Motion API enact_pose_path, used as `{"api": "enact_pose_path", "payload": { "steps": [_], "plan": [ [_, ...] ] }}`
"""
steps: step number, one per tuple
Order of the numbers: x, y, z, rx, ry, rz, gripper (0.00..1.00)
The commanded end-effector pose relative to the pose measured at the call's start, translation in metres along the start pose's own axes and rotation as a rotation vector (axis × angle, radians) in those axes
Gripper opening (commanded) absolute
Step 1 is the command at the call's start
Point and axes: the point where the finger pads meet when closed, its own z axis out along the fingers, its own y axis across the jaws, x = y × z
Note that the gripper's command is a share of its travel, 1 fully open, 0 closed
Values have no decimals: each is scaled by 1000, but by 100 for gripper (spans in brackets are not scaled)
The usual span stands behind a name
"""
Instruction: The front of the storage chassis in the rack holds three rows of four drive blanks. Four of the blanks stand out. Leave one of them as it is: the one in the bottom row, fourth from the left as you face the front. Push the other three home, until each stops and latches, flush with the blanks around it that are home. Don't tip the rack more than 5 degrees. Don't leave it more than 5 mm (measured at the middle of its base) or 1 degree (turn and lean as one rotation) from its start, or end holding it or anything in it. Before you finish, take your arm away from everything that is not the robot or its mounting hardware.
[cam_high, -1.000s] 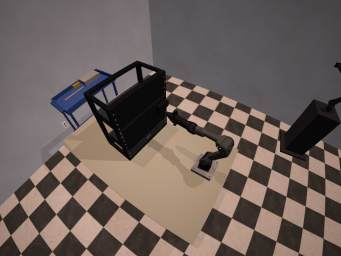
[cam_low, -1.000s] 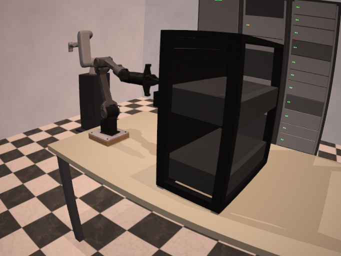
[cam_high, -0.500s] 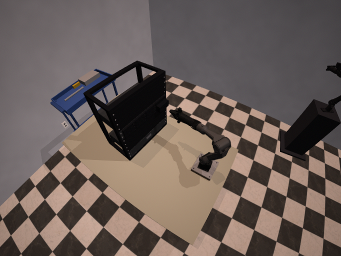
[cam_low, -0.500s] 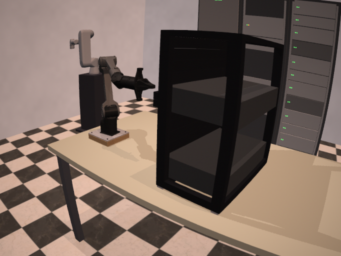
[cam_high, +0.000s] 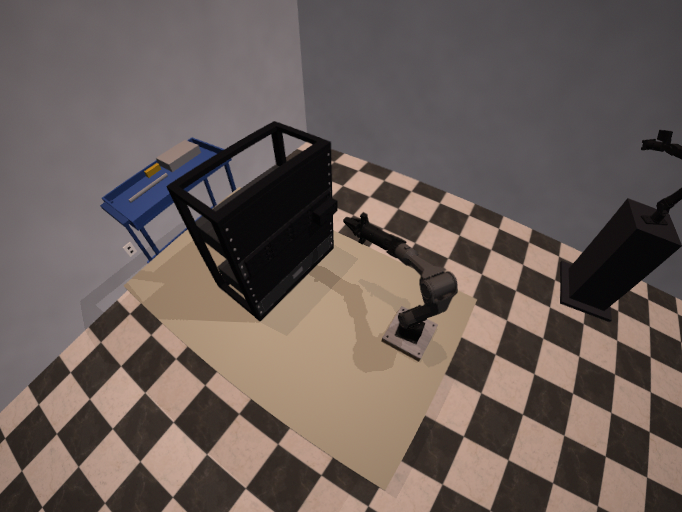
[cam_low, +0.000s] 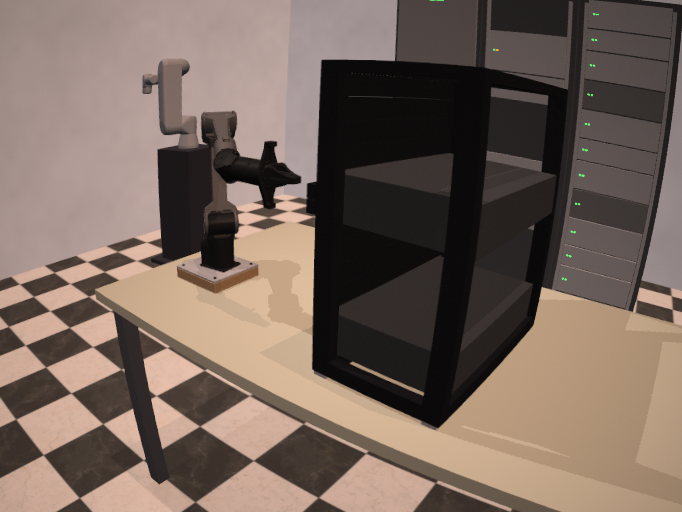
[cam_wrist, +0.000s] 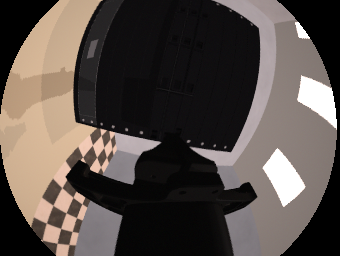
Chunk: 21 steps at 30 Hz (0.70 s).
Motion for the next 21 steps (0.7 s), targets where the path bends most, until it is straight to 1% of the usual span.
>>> {"api": "enact_pose_path", "payload": {
  "steps": [1, 3, 5, 9, 11, 14, 16, 21],
  "plan": [
    [1, -1, 1, 1, 0, 0, 0],
    [1, -1, 2, 1, 0, 0, 0],
    [1, -1, 10, 1, 0, 0, 0],
    [1, -1, 43, 1, 0, 0, 0],
    [1, -1, 43, 1, 0, 0, 0],
    [1, -1, 63, 1, 0, 0, 0],
    [1, -1, 68, 1, 0, 0, 0],
    [1, -1, 68, 1, 0, 0, 0]
  ]
}}
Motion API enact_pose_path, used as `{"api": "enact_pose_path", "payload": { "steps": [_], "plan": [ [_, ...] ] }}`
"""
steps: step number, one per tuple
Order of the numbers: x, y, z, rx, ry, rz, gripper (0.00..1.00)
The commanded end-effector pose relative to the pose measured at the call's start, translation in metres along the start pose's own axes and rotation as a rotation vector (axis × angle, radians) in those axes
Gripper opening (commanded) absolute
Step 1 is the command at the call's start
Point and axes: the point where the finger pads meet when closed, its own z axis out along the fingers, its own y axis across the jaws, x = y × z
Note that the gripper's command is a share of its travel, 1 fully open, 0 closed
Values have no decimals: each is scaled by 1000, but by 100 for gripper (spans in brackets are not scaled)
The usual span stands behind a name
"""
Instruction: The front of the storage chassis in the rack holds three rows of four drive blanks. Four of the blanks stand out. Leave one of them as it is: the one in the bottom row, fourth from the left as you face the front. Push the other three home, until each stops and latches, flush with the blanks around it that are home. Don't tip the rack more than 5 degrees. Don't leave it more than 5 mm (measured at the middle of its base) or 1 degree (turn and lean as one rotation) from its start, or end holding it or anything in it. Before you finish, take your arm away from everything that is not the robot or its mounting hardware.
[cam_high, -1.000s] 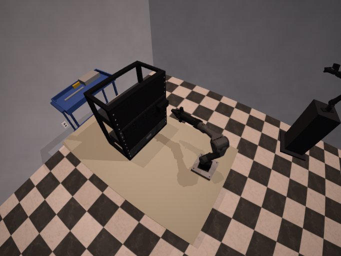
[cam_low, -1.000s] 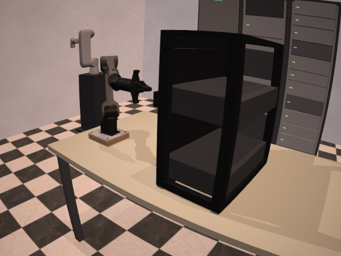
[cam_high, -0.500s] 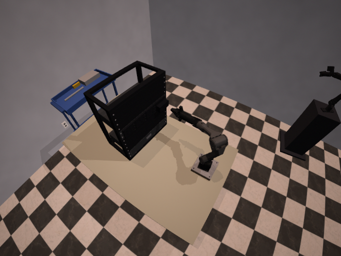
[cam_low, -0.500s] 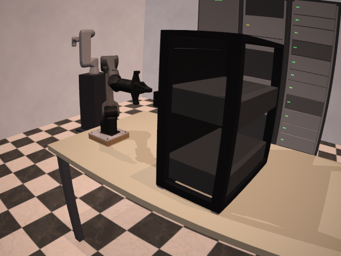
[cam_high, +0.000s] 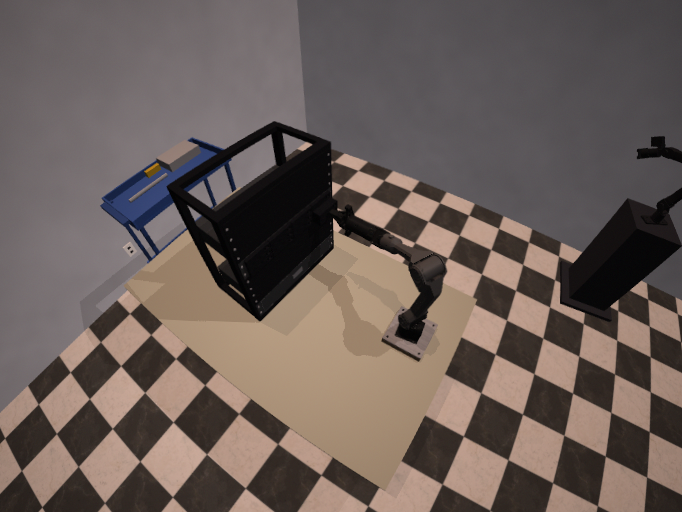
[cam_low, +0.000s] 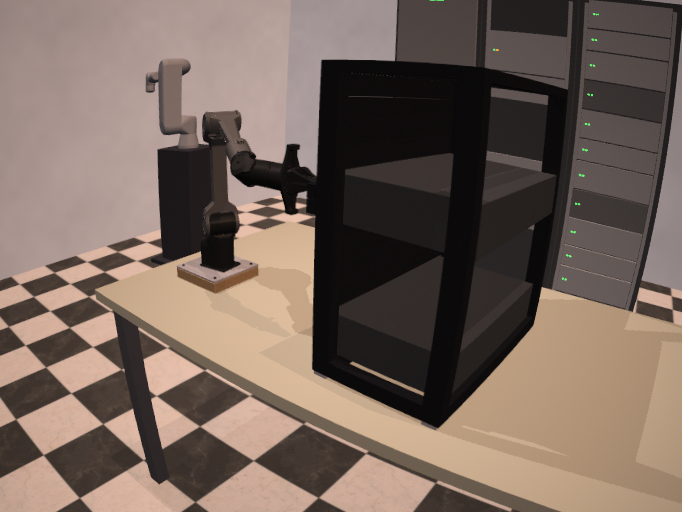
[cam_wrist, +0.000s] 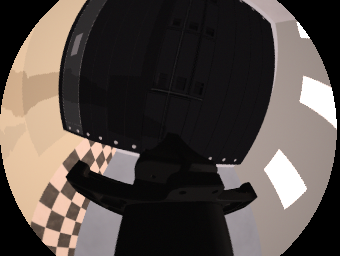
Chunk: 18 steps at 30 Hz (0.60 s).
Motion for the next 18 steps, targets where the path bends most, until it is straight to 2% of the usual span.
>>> {"api": "enact_pose_path", "payload": {
  "steps": [1, 18],
  "plan": [
    [0, -1, 0, 1, 0, -1, 0],
    [1, -1, 2, 1, 0, -1, 0]
  ]
}}
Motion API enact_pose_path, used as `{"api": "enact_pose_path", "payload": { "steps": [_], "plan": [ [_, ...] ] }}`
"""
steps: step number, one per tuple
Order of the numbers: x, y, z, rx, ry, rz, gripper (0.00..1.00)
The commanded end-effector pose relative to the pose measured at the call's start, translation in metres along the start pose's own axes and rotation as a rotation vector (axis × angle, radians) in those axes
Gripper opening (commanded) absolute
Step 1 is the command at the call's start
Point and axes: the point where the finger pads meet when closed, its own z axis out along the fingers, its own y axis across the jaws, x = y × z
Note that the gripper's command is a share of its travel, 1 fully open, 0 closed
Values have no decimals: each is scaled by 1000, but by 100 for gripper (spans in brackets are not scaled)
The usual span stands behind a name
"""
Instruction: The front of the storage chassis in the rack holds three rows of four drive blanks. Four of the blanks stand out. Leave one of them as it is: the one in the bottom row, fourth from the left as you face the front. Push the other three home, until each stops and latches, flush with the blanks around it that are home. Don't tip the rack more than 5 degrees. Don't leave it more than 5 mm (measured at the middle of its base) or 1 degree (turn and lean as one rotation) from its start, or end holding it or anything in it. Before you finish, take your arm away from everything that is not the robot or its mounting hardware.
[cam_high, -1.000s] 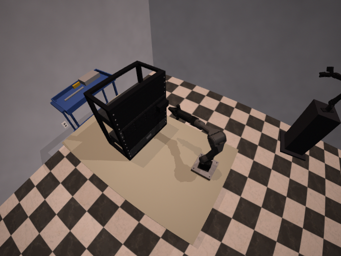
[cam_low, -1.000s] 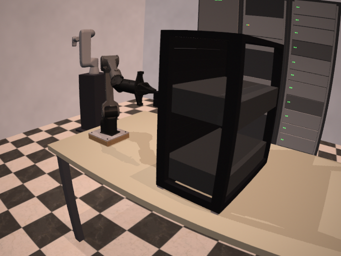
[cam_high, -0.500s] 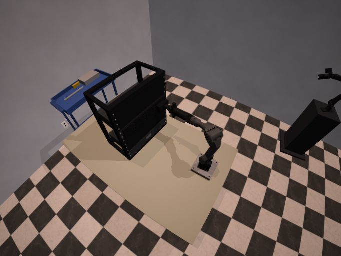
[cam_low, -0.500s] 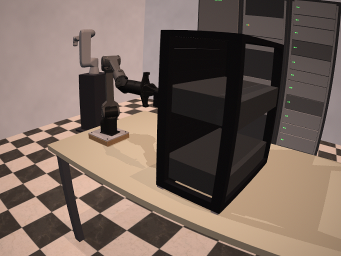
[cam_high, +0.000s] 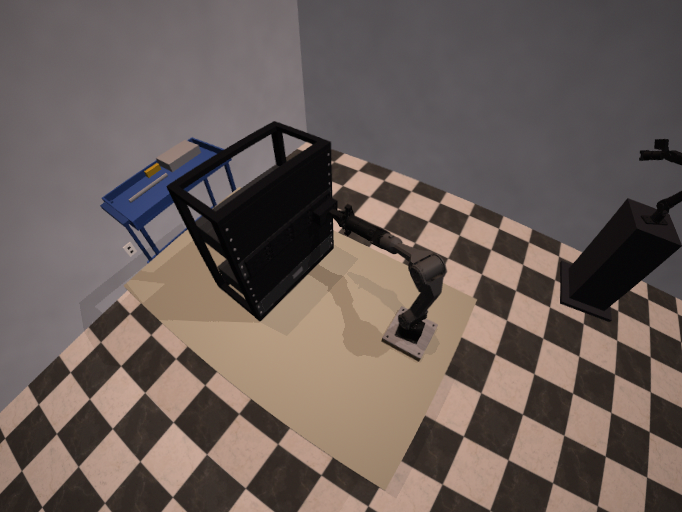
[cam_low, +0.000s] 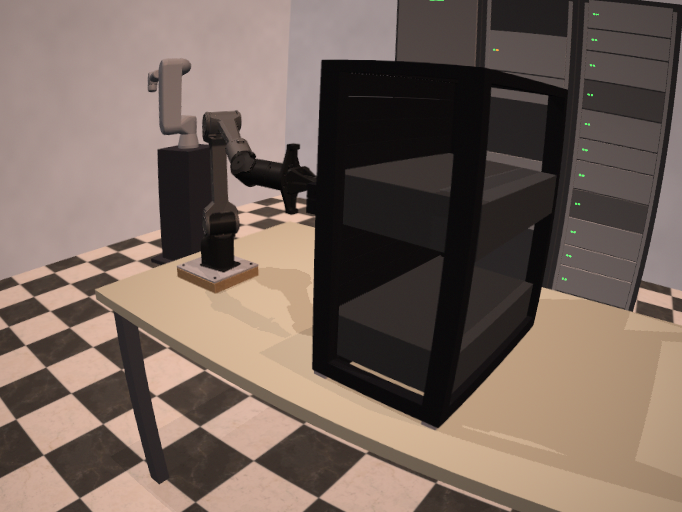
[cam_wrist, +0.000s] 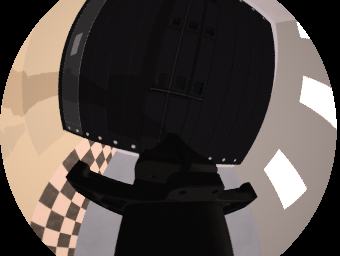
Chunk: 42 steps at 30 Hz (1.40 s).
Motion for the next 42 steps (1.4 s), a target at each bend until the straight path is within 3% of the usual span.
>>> {"api": "enact_pose_path", "payload": {
  "steps": [1, 16, 42],
  "plan": [
    [0, 0, 1, 0, 0, 0, 0],
    [0, 0, 1, 0, 0, 0, 0],
    [0, 0, 21, 0, 0, 0, 0]
  ]
}}
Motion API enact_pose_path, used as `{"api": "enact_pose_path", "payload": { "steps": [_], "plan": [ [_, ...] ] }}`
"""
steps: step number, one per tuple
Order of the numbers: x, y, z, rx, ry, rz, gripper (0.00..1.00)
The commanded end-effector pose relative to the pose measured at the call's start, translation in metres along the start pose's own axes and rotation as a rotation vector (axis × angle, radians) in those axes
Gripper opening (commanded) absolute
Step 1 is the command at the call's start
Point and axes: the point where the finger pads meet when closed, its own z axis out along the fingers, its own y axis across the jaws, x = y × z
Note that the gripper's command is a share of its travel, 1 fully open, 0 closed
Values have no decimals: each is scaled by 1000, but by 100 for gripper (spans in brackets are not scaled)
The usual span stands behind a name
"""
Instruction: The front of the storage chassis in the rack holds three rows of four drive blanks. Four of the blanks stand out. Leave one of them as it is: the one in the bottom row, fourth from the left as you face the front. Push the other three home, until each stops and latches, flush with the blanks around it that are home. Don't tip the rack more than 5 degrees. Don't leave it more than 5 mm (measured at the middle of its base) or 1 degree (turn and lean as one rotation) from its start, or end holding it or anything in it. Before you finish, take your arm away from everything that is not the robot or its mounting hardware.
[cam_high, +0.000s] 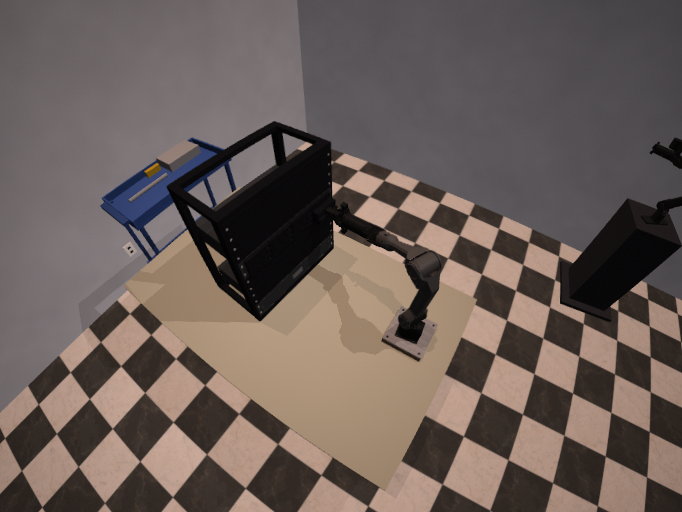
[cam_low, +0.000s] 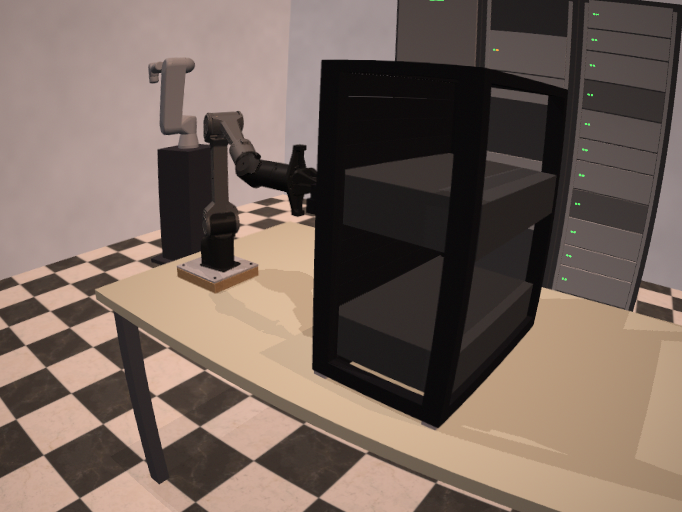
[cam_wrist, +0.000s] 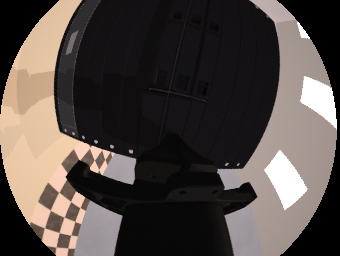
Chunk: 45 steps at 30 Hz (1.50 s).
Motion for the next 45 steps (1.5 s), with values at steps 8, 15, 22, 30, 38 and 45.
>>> {"api": "enact_pose_path", "payload": {
  "steps": [8, 15, 22, 30, 38, 45],
  "plan": [
    [0, -1, 3, 2, -1, 0, 0],
    [0, -1, 11, 2, -1, 0, 0],
    [0, -1, 13, 2, -1, 0, 0],
    [-1, -1, 15, 2, -1, 0, 0],
    [-1, -1, 16, 2, -1, 0, 0],
    [-1, -1, 17, 2, -1, 0, 0]
  ]
}}
